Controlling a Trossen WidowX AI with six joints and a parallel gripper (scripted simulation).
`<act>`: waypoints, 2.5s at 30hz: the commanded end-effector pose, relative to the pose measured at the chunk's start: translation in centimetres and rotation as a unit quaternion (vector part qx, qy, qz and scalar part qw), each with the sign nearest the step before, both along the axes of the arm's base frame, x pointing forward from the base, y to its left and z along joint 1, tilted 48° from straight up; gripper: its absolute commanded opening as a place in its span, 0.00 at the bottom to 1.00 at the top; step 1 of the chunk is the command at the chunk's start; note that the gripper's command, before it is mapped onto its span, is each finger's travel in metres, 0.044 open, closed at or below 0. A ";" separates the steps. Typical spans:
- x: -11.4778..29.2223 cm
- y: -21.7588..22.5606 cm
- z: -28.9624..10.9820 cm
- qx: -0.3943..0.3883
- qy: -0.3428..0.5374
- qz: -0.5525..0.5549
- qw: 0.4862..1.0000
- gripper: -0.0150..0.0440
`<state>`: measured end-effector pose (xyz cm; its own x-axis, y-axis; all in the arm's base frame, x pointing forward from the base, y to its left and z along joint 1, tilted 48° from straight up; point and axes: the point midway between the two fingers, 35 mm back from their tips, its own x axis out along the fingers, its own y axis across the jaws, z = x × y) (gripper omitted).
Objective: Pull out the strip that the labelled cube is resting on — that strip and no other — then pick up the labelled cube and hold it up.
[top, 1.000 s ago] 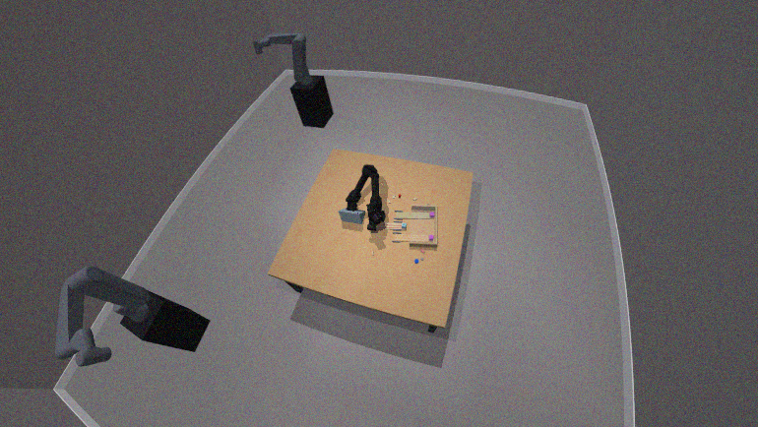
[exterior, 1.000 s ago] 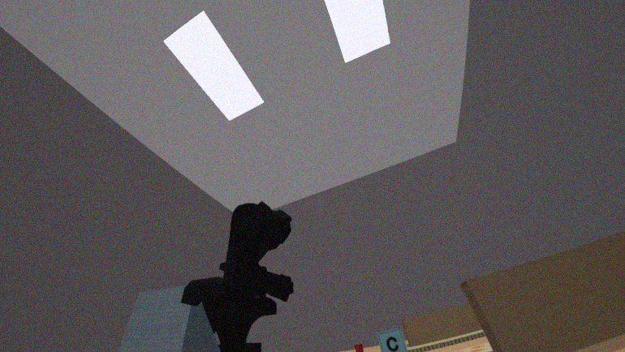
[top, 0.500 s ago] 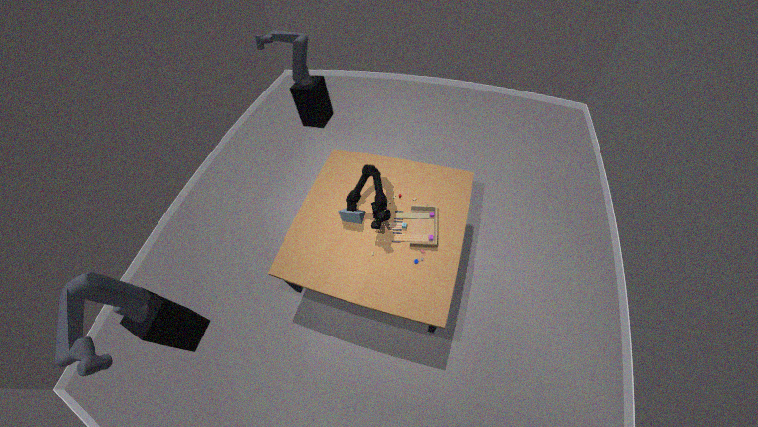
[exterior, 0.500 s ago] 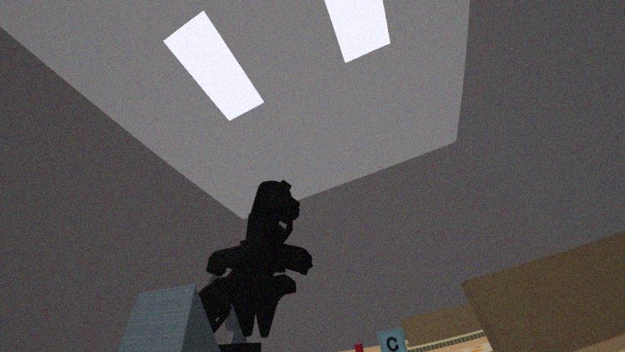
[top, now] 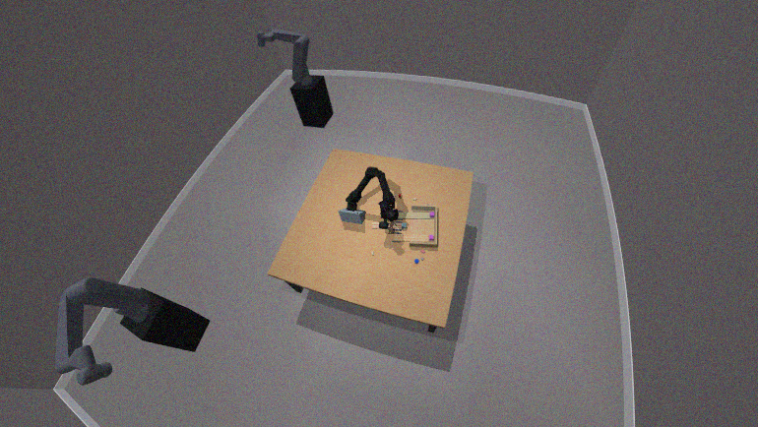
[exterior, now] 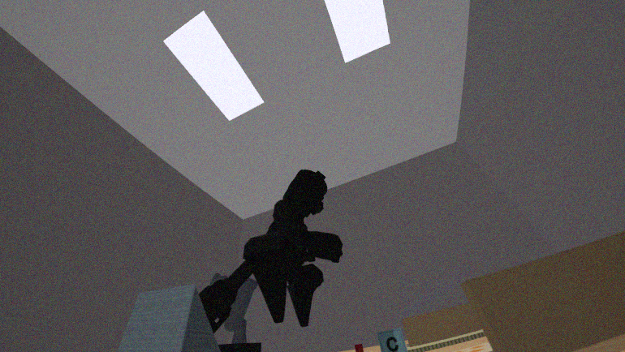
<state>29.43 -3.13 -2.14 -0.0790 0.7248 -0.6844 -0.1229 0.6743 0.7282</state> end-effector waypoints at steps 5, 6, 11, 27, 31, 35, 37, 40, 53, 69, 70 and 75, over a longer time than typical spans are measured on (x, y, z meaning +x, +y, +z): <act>3.0 0.5 0.6 0.003 0.003 0.000 1.000 1.00; 3.3 0.5 0.6 0.003 0.002 0.000 1.000 1.00; 5.2 0.8 1.0 0.003 0.002 0.000 1.000 1.00; 10.9 2.0 2.1 0.003 0.001 0.000 1.000 1.00; 12.0 2.5 2.2 0.004 0.001 0.000 1.000 1.00; 12.0 2.7 2.0 0.003 0.001 0.000 1.000 0.82; 12.0 3.0 1.7 0.003 0.001 0.000 1.000 0.73; 12.0 3.3 1.4 0.003 0.000 0.000 1.000 0.68; 11.9 4.9 0.0 0.004 0.000 0.000 1.000 0.68; 11.7 6.5 -1.5 0.005 0.000 0.000 1.000 0.68; 11.7 6.5 -1.5 0.005 0.000 0.000 1.000 0.68; 11.7 6.3 -1.4 0.003 -0.002 0.001 1.000 0.54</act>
<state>41.16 3.19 -3.53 -0.0778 0.7282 -0.6809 -0.1261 0.6703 0.7313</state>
